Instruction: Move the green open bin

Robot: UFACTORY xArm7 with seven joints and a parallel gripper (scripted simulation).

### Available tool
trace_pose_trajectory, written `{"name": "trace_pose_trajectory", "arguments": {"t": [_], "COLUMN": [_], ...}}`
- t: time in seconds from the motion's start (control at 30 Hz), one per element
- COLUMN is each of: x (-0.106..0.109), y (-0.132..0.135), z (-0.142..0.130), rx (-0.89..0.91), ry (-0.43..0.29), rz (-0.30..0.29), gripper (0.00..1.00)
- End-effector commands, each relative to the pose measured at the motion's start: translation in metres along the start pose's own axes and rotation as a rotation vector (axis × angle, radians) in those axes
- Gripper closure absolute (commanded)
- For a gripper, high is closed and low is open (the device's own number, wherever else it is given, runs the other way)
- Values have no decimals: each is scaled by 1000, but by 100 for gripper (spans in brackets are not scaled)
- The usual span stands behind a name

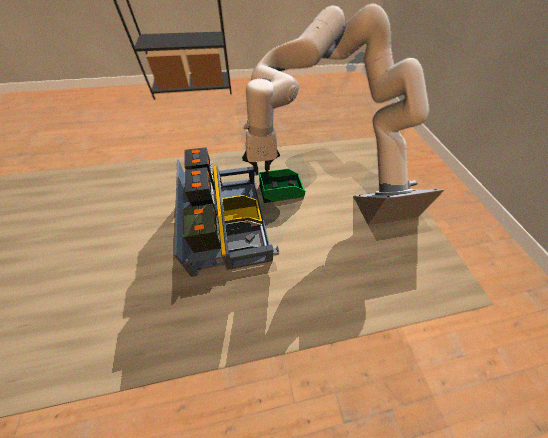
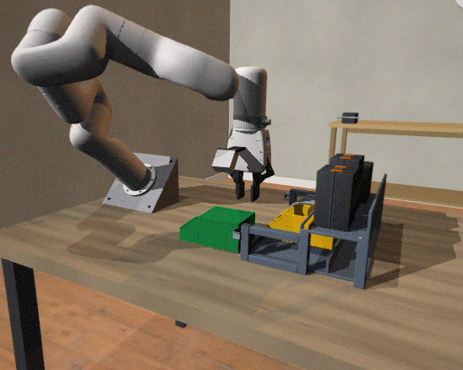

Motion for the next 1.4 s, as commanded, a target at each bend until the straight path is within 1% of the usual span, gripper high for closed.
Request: {"name": "trace_pose_trajectory", "arguments": {"t": [0.0,1.37], "x": [-2,-5], "y": [-1,-1], "z": [0,0], "rx": [0,0], "ry": [-1,-1], "rz": [4,4], "gripper": [67,67]}}
Point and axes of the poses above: the point where the finger pads meet when closed, its own x axis back along the fingers, its own y axis across the jaws, z = x × y, the point moved 4 cm from there along x, back along the fingers, and after that the axes turned 3 degrees about x, right-handed, at the moved point
